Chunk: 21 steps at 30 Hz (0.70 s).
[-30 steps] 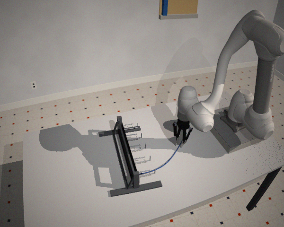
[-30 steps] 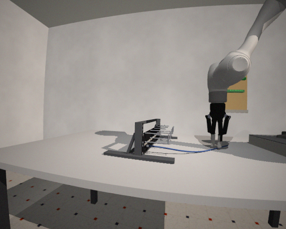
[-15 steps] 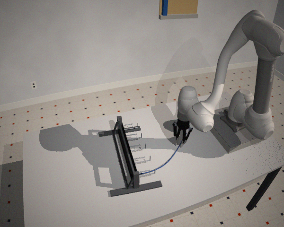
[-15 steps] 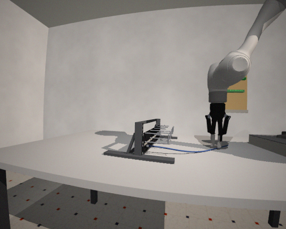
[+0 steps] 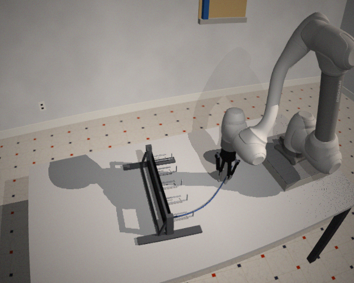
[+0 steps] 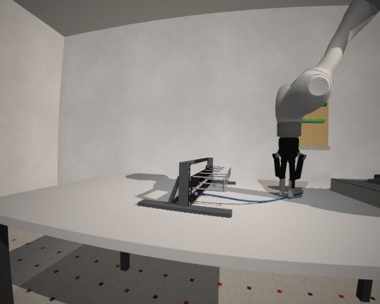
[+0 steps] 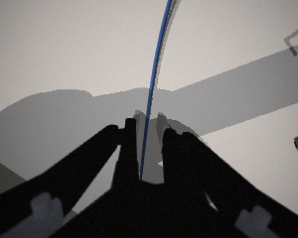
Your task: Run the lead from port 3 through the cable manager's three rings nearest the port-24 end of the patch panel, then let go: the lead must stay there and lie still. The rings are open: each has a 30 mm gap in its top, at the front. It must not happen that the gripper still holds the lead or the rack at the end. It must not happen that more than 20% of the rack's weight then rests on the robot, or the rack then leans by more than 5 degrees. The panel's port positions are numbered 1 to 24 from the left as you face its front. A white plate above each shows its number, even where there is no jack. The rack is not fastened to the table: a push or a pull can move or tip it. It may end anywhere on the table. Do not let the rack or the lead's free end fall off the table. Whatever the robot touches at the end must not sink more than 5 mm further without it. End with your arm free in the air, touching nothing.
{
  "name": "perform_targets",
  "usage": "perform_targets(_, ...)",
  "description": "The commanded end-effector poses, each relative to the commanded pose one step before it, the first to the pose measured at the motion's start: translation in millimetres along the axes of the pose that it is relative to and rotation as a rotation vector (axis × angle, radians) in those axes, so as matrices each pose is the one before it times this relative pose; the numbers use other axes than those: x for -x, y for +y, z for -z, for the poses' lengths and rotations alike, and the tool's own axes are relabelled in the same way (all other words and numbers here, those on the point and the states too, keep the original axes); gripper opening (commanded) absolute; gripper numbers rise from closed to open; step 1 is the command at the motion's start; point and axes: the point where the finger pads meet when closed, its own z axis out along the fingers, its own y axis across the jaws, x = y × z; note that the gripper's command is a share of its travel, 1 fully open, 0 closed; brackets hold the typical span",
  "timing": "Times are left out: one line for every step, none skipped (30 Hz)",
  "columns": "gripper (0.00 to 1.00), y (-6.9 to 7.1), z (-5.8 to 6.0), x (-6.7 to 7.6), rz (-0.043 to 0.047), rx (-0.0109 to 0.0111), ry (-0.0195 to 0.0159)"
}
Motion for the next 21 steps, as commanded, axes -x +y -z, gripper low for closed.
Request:
perform_targets(0.20,-1.31,-3.94,3.27,-0.00032,-0.00216,-0.00478)
perform_targets(0.20,0.00,-0.33,0.00,0.00000,0.00000,0.00000)
perform_targets(0.20,0.00,0.00,0.00,0.00000,0.00000,0.00000)
perform_targets(0.20,0.00,0.00,0.00,0.00000,0.00000,0.00000)
perform_targets(0.20,0.00,-0.33,0.00,0.00000,0.00000,0.00000)
perform_targets(0.20,0.00,-0.32,0.00,0.00000,0.00000,0.00000)
perform_targets(0.20,0.00,-0.31,0.00,0.00000,0.00000,0.00000)
perform_targets(0.20,0.00,-0.30,0.00,0.00000,0.00000,0.00000)
perform_targets(0.20,0.00,-0.29,0.00,0.00000,0.00000,0.00000)
perform_targets(0.20,0.00,-0.28,0.00,0.00000,0.00000,0.00000)
perform_targets(0.20,0.00,-0.27,0.00,0.00000,0.00000,0.00000)
perform_targets(0.20,0.00,-0.26,0.00,0.00000,0.00000,0.00000)
perform_targets(0.20,0.00,-0.24,0.00,0.00000,0.00000,0.00000)
perform_targets(0.20,0.00,-0.23,0.00,0.00000,0.00000,0.00000)
perform_targets(0.20,0.00,-0.21,0.00,0.00000,0.00000,0.00000)
perform_targets(0.20,0.00,-0.20,0.00,0.00000,0.00000,0.00000)
perform_targets(0.20,0.00,-0.18,0.00,0.00000,0.00000,0.00000)
perform_targets(0.20,0.00,-0.16,0.00,0.00000,0.00000,0.00000)
perform_targets(0.20,0.00,-0.15,0.00,0.00000,0.00000,0.00000)
perform_targets(0.20,0.00,0.00,0.00,0.00000,0.00000,0.00000)
perform_targets(0.20,0.00,0.00,0.00,0.00000,0.00000,0.00000)
